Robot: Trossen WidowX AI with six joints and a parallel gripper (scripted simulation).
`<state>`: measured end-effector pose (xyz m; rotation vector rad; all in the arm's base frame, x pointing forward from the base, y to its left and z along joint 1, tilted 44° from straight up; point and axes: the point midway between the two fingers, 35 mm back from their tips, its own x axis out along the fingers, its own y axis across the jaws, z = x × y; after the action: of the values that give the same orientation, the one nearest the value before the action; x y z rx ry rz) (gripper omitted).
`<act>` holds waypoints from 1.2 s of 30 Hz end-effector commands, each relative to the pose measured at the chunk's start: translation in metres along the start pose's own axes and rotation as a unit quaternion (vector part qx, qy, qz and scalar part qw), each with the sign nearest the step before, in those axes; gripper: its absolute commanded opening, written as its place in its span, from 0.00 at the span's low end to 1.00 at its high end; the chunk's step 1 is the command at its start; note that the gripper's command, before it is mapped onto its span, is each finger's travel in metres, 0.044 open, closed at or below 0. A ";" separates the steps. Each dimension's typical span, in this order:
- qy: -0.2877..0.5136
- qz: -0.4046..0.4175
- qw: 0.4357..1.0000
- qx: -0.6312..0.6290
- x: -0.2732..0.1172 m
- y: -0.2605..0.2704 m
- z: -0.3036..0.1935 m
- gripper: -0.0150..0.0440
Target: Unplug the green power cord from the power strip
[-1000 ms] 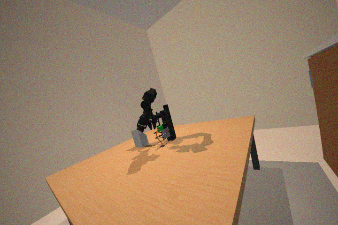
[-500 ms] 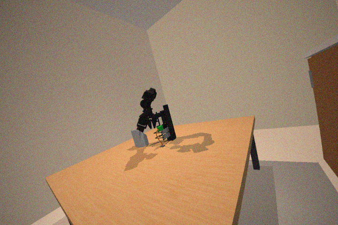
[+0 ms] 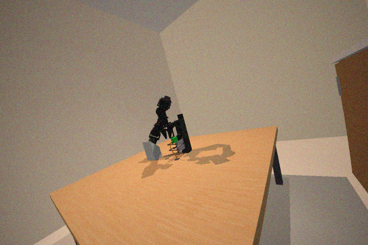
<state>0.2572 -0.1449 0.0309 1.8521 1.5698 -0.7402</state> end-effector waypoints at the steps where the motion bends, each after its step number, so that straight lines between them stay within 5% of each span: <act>1: 0.003 0.000 1.000 0.004 0.001 -0.001 -0.008 0.53; 36: 0.006 0.000 1.000 0.004 0.001 -0.003 -0.061 0.53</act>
<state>0.2580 -0.1016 0.0690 1.8550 1.5731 -0.7356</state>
